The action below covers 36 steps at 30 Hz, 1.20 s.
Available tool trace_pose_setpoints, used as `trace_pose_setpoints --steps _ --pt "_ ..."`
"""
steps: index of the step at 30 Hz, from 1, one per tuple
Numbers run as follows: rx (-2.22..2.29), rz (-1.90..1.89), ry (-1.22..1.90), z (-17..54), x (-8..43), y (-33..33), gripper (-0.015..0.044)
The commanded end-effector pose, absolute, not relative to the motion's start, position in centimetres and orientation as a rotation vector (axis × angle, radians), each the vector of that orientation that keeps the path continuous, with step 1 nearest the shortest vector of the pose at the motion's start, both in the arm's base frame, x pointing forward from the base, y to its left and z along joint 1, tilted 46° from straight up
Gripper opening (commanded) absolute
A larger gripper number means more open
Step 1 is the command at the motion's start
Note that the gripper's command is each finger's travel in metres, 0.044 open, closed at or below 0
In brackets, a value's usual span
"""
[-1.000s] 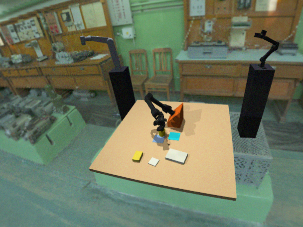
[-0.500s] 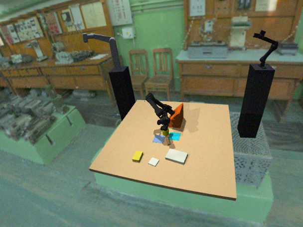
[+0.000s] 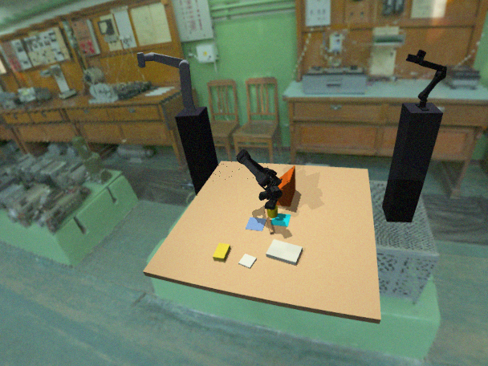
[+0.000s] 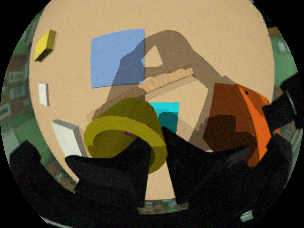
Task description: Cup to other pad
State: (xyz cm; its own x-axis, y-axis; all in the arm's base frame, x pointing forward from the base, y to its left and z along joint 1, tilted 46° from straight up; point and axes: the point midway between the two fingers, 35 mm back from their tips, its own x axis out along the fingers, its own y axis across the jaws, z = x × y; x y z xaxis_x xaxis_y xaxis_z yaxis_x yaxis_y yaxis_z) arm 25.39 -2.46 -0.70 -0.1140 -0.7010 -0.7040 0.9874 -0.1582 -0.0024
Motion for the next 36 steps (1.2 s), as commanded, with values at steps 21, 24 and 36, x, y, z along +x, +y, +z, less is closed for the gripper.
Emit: trace_pose_setpoints --steps 21,24,36 --pt "0.67 -1.636 0.579 -4.3 23.4 0.9 0.0" --pt "0.67 -1.636 0.579 -4.6 23.4 0.6 0.0" --pt "0.67 -1.636 0.579 -6.0 23.2 -0.7 0.0"
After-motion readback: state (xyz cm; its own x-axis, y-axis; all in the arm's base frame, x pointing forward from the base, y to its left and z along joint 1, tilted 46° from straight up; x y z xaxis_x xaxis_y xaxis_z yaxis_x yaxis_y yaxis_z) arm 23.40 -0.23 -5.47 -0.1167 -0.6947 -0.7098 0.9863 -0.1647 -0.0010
